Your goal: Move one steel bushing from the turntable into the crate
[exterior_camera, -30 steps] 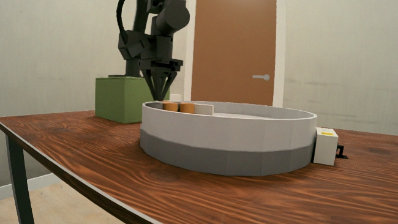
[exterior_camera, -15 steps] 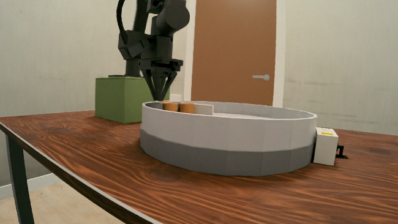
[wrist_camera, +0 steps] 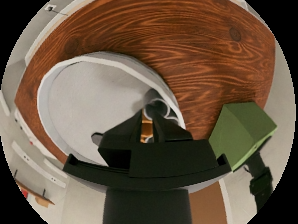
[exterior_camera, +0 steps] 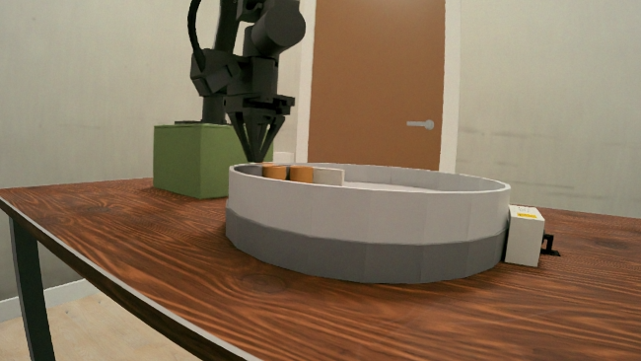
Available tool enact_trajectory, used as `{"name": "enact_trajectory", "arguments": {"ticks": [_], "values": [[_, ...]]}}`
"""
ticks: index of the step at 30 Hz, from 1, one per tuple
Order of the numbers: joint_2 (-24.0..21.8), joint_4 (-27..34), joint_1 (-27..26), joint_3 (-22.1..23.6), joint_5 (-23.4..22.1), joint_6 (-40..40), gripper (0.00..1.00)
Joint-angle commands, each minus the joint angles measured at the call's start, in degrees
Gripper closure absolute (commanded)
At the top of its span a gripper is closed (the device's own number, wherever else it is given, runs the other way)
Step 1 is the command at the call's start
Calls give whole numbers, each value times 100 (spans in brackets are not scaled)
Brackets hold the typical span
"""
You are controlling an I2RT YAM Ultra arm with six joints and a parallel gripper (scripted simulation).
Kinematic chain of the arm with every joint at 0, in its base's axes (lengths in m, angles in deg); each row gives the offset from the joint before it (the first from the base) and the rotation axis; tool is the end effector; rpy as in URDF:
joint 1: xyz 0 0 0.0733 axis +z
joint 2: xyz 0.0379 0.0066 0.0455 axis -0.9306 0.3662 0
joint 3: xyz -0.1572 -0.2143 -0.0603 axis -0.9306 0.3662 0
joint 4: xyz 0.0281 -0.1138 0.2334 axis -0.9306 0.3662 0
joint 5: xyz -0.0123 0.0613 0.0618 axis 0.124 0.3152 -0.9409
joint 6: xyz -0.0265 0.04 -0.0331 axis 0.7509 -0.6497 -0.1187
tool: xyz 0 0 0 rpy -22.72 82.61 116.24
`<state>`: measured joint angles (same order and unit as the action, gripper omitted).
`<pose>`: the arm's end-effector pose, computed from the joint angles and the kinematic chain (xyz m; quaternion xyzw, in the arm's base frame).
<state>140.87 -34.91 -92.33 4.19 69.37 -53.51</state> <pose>0.3596 -0.1574 0.0789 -0.7259 -0.6878 0.0002 0.0033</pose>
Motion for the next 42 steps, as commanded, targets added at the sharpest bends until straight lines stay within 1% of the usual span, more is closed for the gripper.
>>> {"name": "enact_trajectory", "arguments": {"ticks": [1,19,25,29,42], "values": [[-83,-74,57,-175,24,-37,85],[-81,-74,57,-175,24,-37,85],[55,-83,64,-192,25,-40,85],[-56,-50,65,-194,24,-39,85],[-56,-45,65,-194,24,-38,85]]}}
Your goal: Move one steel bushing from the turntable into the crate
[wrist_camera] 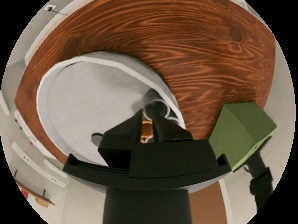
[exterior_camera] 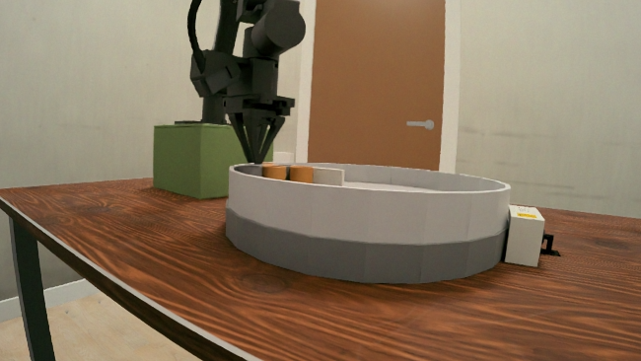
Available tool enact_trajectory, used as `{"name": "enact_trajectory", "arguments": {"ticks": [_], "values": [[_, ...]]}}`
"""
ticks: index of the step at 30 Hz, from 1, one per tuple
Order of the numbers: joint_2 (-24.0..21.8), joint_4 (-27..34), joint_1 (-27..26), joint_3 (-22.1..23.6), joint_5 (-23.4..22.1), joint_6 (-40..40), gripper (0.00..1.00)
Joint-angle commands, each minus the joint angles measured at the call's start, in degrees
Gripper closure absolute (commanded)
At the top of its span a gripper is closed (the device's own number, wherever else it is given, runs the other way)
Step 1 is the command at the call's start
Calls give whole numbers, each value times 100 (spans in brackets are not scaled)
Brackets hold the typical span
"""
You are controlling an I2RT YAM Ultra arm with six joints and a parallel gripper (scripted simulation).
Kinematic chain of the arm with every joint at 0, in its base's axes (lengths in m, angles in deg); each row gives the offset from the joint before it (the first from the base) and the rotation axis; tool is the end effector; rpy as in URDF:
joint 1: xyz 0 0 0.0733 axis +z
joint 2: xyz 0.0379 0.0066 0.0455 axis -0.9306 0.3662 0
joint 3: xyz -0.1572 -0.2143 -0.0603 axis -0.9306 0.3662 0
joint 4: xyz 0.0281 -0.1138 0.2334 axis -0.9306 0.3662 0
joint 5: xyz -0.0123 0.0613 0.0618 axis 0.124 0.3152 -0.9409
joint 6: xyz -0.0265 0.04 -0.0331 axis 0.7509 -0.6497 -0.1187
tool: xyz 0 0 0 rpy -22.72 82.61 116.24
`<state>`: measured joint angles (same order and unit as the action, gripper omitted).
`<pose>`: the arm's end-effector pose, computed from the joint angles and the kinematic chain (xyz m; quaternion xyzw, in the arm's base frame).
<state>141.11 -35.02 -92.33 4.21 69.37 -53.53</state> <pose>0.3596 -0.1574 0.0772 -0.7260 -0.6877 0.0007 0.0045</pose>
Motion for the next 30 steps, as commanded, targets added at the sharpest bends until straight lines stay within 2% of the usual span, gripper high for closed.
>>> {"name": "enact_trajectory", "arguments": {"ticks": [1,30], "values": [[-80,-34,65,-196,24,-36,85],[-7,83,36,-233,25,-38,85]]}}
